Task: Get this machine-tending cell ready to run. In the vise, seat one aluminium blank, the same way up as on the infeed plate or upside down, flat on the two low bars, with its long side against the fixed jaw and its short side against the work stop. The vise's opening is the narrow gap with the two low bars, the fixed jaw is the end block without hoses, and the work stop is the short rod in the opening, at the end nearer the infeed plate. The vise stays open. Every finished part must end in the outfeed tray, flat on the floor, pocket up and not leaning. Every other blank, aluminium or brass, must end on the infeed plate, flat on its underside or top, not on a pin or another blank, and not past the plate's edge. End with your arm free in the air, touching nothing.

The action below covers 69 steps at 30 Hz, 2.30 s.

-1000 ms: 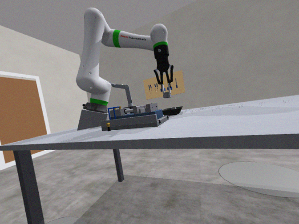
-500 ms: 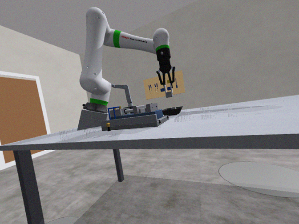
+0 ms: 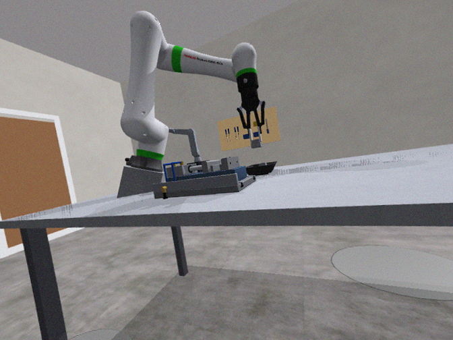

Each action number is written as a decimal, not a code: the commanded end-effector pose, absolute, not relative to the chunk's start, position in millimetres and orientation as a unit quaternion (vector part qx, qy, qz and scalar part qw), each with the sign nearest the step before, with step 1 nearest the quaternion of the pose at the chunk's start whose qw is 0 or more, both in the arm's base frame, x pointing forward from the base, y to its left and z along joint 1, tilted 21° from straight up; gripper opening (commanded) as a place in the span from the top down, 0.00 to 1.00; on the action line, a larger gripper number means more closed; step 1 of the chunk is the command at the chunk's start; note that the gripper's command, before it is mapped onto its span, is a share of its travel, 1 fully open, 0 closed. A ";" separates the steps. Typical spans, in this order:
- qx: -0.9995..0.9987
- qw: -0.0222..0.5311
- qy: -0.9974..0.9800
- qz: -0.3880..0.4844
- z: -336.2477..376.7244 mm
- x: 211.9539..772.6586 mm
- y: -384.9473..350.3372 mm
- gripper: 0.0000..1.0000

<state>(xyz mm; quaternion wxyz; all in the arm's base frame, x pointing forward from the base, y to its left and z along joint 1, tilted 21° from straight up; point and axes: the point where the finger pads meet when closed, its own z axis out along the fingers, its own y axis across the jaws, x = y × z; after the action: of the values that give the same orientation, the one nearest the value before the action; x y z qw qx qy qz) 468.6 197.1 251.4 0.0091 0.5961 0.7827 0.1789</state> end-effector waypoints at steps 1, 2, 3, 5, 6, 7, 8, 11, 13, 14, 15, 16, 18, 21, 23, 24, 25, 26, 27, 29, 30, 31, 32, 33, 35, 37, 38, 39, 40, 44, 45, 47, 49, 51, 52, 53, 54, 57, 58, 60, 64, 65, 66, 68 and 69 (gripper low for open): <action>0.596 0.009 0.783 0.179 251.6 468.8 197.1 1.00; 0.596 0.009 0.783 0.179 251.6 468.8 197.1 1.00; 0.596 0.009 0.783 0.179 251.6 468.8 197.1 1.00; 0.596 0.009 0.783 0.179 251.6 468.8 197.1 1.00; 0.596 0.009 0.783 0.179 251.6 468.8 197.1 1.00; 0.596 0.009 0.783 0.179 251.6 468.8 197.1 1.00; 0.596 0.009 0.783 0.179 251.6 468.8 197.1 1.00; 0.596 0.009 0.783 0.179 251.6 468.8 197.1 1.00; 0.596 0.009 0.783 0.179 251.6 468.8 197.1 1.00; 0.596 0.009 0.783 0.179 251.6 468.8 197.1 1.00; 0.596 0.009 0.783 0.179 251.6 468.8 197.1 1.00; 0.596 0.009 0.783 0.179 251.6 468.8 197.1 1.00; 0.596 0.009 0.783 0.179 251.6 468.8 197.1 1.00; 0.596 0.009 0.783 0.179 251.6 468.8 197.1 1.00; 0.596 0.009 0.783 0.179 251.4 468.8 197.1 1.00; 0.596 0.009 0.783 0.179 251.2 468.9 197.2 1.00; 0.596 0.009 0.783 0.179 251.1 468.9 197.2 1.00; 0.596 0.009 0.783 0.179 250.8 469.0 197.3 1.00; 0.596 0.009 0.783 0.179 250.6 469.0 197.4 1.00; 0.596 0.009 0.783 0.179 249.8 469.2 197.6 1.00; 0.596 0.009 0.783 0.179 249.4 469.3 197.7 1.00; 0.596 0.009 0.783 0.179 248.9 469.4 197.9 1.00; 0.596 0.009 0.783 0.179 248.3 469.6 198.0 1.00; 0.596 0.009 0.783 0.179 247.7 469.7 198.2 1.00; 0.596 0.009 0.783 0.179 246.2 470.1 198.6 1.00; 0.596 0.009 0.783 0.179 245.4 470.3 198.9 1.00; 0.596 0.009 0.783 0.179 245.4 470.3 198.9 1.00; 0.596 0.009 0.783 0.179 244.5 470.5 199.1 1.00; 0.596 0.009 0.783 0.179 243.6 470.8 199.4 1.00; 0.596 0.009 0.783 0.179 239.1 471.9 200.7 1.00; 0.596 0.009 0.783 0.179 237.8 472.2 201.1 1.00; 0.596 0.009 0.783 0.179 235.1 472.9 201.9 1.00; 0.596 0.009 0.783 0.179 232.2 473.6 202.7 1.00; 0.596 0.009 0.783 0.179 229.0 474.4 203.6 1.00; 0.596 0.009 0.783 0.179 227.4 474.8 204.1 1.00; 0.596 0.009 0.783 0.179 225.7 475.2 204.6 1.00; 0.596 0.009 0.783 0.179 225.7 475.2 204.6 1.00; 0.596 0.009 0.783 0.179 222.2 476.0 205.6 1.00; 0.596 0.009 0.783 0.179 220.4 476.5 206.1 1.00; 0.596 0.009 0.783 0.179 216.7 477.4 207.2 1.00; 0.596 0.009 0.783 0.179 209.1 479.3 209.4 1.00; 0.596 0.009 0.783 0.179 207.1 479.8 209.9 1.00; 0.596 0.009 0.783 0.179 205.2 480.2 210.5 1.00; 0.596 0.009 0.783 0.179 201.3 481.2 211.6 1.00; 0.596 0.009 0.783 0.179 199.4 481.7 212.2 1.00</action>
<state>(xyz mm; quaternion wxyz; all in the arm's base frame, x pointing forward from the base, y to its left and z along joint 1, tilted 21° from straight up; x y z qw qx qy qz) 480.2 210.7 204.1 0.0090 0.5961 0.7827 0.1789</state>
